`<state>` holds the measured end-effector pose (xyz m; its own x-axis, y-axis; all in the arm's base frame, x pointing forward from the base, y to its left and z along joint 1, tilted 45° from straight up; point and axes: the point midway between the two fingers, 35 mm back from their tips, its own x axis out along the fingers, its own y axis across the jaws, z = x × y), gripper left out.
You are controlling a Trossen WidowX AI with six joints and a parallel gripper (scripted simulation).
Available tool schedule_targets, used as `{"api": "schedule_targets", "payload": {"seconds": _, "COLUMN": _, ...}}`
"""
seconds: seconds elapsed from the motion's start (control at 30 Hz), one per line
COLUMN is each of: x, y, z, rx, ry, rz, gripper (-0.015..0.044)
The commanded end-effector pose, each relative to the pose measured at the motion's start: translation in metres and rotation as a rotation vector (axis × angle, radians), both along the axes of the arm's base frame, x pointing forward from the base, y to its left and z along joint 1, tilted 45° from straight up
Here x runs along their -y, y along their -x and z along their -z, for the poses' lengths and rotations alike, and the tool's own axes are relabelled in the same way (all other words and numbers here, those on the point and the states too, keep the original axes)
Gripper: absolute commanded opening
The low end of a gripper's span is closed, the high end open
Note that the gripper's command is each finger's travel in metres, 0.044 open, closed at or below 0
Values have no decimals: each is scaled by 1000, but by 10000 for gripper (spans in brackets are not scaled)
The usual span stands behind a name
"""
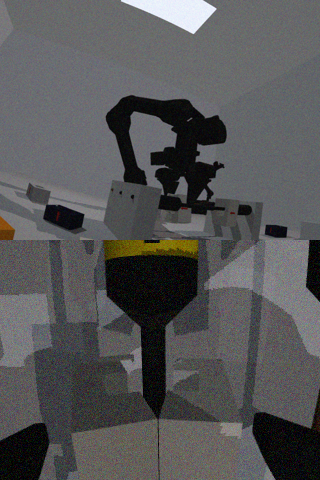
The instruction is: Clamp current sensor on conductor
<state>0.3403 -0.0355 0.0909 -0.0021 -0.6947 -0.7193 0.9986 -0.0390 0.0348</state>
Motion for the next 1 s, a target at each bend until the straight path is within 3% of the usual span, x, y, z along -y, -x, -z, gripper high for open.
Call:
{"api": "schedule_targets", "payload": {"seconds": 0.0, "x": 4, "y": 1, "z": 5, "rx": -3, "ry": 7, "rz": -7, "gripper": 440}}
{"api": "schedule_targets", "payload": {"seconds": 0.73, "x": 25, "y": 1, "z": 26, "rx": -2, "ry": 8, "rz": -7, "gripper": 440}}
{"api": "schedule_targets", "payload": {"seconds": 0.97, "x": 22, "y": -1, "z": 23, "rx": 6, "ry": 0, "rz": -2, "gripper": 393}}
